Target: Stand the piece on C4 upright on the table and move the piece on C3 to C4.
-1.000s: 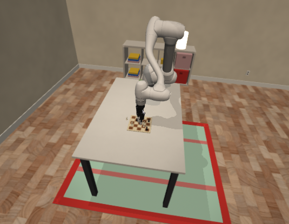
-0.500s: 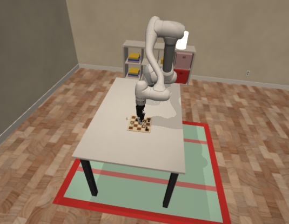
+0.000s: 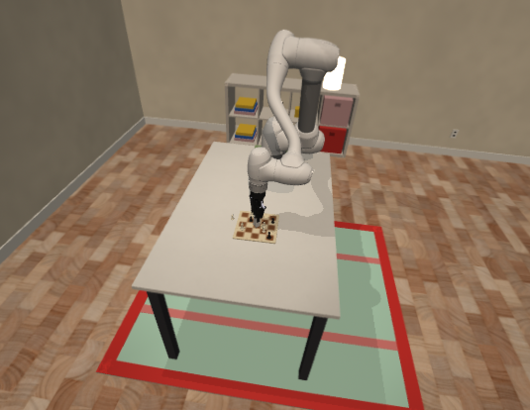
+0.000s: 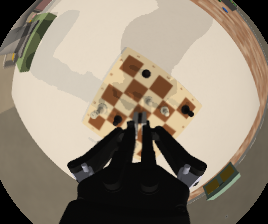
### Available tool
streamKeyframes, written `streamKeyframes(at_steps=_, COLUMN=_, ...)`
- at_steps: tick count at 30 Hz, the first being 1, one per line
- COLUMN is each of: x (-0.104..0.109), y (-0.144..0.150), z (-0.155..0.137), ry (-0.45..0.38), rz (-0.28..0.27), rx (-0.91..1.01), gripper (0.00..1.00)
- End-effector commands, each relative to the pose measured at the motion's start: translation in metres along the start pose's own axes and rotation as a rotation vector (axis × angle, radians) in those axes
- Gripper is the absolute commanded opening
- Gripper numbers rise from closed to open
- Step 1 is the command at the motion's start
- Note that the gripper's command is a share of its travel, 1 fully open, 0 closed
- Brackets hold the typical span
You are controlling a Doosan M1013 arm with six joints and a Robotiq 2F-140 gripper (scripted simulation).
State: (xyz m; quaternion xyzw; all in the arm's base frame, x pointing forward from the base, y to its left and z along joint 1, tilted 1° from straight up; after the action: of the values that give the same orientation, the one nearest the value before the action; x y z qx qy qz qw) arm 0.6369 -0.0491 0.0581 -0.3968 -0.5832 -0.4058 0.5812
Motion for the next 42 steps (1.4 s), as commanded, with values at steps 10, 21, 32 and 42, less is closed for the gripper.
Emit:
streamKeyframes(at_steps=10, x=0.0, y=0.0, z=0.0, ry=0.0, rz=0.0, rx=0.0, gripper=0.0)
streamKeyframes(at_steps=21, x=0.0, y=0.0, z=0.0, ry=0.0, rz=0.0, rx=0.0, gripper=0.0)
streamKeyframes(at_steps=32, x=0.047, y=0.0, z=0.0, ry=0.0, rz=0.0, rx=0.0, gripper=0.0)
streamKeyframes(at_steps=42, x=0.096, y=0.0, z=0.0, ry=0.0, rz=0.0, rx=0.0, gripper=0.0)
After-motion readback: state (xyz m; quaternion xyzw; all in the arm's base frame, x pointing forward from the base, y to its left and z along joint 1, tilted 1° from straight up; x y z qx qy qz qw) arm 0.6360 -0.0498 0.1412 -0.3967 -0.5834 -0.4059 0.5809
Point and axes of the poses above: the point where the finger pads meet when closed, its own x axis back along the fingers, its own y axis across the jaws, z = x × y, the point moved 7 cm from there along x, back along the fingers, and after that the axes turned 15 degrees about -x, right-handed, at the moved point
